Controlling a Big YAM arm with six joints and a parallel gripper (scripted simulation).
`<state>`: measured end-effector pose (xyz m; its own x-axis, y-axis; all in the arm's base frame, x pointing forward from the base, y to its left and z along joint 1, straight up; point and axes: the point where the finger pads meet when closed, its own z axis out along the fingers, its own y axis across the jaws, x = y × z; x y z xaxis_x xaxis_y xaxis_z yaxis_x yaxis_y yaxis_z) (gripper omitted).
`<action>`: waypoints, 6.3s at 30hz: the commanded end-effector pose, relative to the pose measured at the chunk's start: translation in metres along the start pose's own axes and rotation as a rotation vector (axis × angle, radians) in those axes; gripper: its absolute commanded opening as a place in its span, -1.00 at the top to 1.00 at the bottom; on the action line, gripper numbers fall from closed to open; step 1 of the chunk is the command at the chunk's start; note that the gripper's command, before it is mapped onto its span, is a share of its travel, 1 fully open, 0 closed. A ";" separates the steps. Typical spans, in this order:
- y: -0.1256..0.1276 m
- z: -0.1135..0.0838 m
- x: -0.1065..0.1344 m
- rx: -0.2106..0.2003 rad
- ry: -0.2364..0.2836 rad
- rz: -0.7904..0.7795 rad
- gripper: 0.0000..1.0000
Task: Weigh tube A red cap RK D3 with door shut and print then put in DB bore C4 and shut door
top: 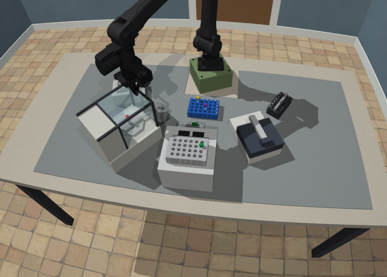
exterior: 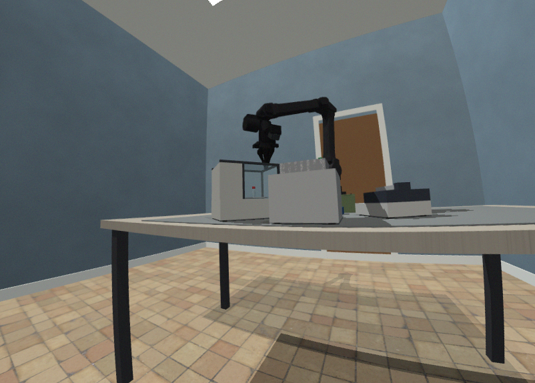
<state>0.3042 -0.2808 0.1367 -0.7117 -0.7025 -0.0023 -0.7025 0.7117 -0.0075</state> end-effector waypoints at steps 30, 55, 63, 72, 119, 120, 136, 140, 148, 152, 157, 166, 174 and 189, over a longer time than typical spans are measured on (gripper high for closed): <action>-0.021 -0.016 0.002 0.029 0.004 0.009 0.40; -0.019 -0.048 0.001 0.065 0.002 0.009 0.40; -0.018 -0.061 0.001 0.065 0.002 0.009 0.40; -0.018 -0.071 0.001 0.061 0.002 0.009 0.40; -0.012 -0.073 0.000 0.031 0.002 0.002 0.40; -0.012 -0.073 0.000 0.031 0.002 0.002 0.40; 0.020 -0.033 -0.004 0.034 -0.003 0.398 1.00; 0.027 -0.024 -0.003 0.034 -0.004 0.464 1.00; 0.038 -0.008 -0.003 0.032 -0.008 0.731 1.00; 0.050 0.007 -0.003 0.031 -0.009 0.857 1.00; 0.050 0.012 -0.003 0.019 -0.004 0.955 1.00; 0.073 0.038 -0.003 0.028 -0.014 1.249 1.00; 0.085 0.054 -0.002 0.025 -0.016 1.436 1.00; 0.088 0.054 -0.003 0.076 -0.069 1.520 1.00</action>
<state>0.2411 -0.2183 0.0750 -0.7469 0.6647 -0.0168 0.6648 0.7470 0.0017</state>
